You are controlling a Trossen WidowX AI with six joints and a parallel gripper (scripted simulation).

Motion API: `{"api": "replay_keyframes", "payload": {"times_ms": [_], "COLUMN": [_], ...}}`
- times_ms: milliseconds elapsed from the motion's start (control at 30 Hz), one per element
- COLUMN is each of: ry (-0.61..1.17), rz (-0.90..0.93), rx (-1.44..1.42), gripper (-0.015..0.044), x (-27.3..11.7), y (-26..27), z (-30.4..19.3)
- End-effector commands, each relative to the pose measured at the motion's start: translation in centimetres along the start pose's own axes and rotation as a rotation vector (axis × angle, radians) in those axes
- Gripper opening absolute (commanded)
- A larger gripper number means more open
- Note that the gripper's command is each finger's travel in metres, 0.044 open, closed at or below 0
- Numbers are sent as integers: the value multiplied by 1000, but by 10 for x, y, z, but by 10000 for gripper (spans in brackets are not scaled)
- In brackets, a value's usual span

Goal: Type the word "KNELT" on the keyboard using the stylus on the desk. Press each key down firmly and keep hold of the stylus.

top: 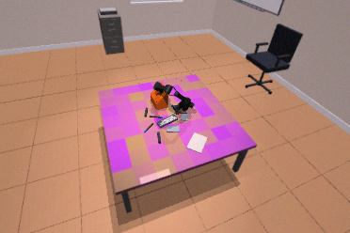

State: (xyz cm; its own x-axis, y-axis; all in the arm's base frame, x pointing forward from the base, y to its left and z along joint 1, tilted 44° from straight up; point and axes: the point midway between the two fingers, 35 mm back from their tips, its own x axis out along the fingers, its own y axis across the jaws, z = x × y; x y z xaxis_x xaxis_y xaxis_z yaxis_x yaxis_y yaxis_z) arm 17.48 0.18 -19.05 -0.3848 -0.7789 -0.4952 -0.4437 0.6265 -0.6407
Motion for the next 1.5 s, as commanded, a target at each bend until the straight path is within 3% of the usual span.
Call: {"api": "replay_keyframes", "payload": {"times_ms": [0,200,467,667,1467], "ry": [-1,-1,-1,-16,-186], "rz": [1,1,2,5,409], "rx": [1,0,-1,20,964], "gripper": [19,0,0,0,0], "x": [0,-6,-43,-41,-23], "y": [0,0,1,1,13], "z": [0,-3,-24,-22,-17]}}
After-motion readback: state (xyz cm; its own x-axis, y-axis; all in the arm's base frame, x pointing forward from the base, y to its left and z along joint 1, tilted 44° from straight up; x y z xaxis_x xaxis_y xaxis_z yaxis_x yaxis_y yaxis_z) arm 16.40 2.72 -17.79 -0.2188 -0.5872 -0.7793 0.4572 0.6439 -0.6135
